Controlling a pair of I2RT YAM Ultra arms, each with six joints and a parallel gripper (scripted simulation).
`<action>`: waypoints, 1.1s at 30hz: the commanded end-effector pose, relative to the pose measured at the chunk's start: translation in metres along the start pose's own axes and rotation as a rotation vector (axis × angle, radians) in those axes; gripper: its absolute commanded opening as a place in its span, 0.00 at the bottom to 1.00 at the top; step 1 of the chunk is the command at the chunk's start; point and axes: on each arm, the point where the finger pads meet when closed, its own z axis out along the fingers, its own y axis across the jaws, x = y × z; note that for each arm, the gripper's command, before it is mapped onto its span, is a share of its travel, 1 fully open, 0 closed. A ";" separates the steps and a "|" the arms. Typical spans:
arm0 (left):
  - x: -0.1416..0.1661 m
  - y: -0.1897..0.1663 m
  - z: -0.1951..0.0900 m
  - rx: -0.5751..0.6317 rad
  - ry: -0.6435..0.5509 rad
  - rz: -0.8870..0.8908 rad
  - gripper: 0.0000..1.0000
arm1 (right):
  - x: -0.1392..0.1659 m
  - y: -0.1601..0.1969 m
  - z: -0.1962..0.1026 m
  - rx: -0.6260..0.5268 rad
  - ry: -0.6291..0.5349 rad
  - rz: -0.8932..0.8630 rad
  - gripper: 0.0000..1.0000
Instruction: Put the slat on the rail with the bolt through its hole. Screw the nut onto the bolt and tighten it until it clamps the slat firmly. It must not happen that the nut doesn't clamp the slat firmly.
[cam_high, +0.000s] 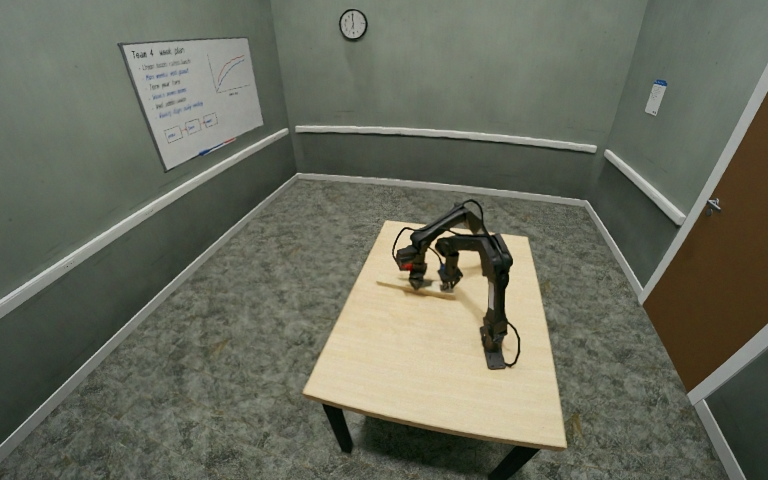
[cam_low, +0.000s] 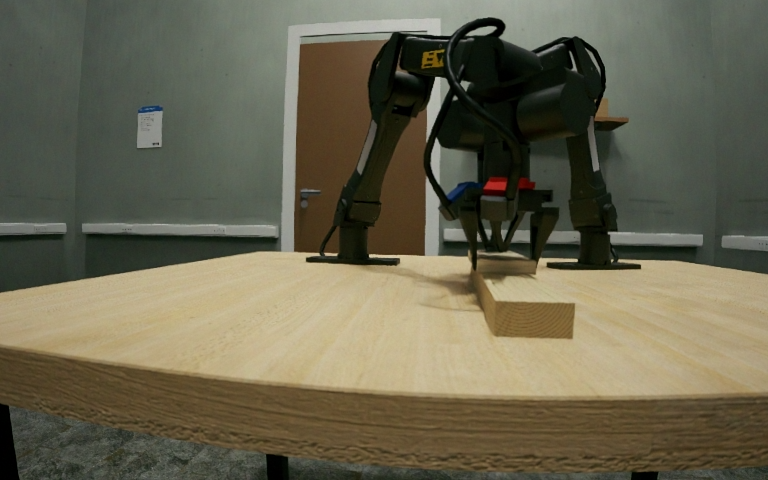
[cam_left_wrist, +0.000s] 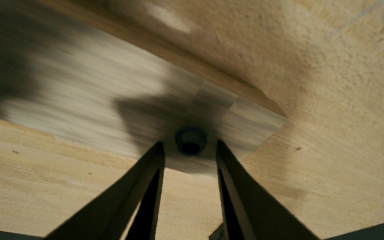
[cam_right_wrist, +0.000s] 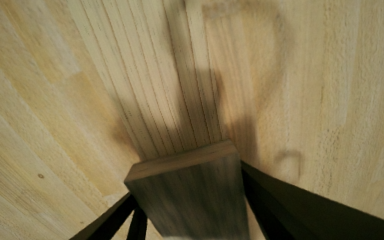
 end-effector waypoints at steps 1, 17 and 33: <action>-0.014 0.000 -0.012 0.008 -0.040 -0.278 0.34 | -0.002 0.001 -0.005 -0.008 -0.013 0.000 0.72; -0.013 0.001 -0.014 0.026 -0.032 -0.918 0.34 | -0.002 0.001 -0.005 -0.008 -0.013 0.000 0.72; -0.012 0.000 -0.015 0.041 -0.033 -1.604 0.34 | -0.002 0.001 -0.005 -0.008 -0.013 0.000 0.72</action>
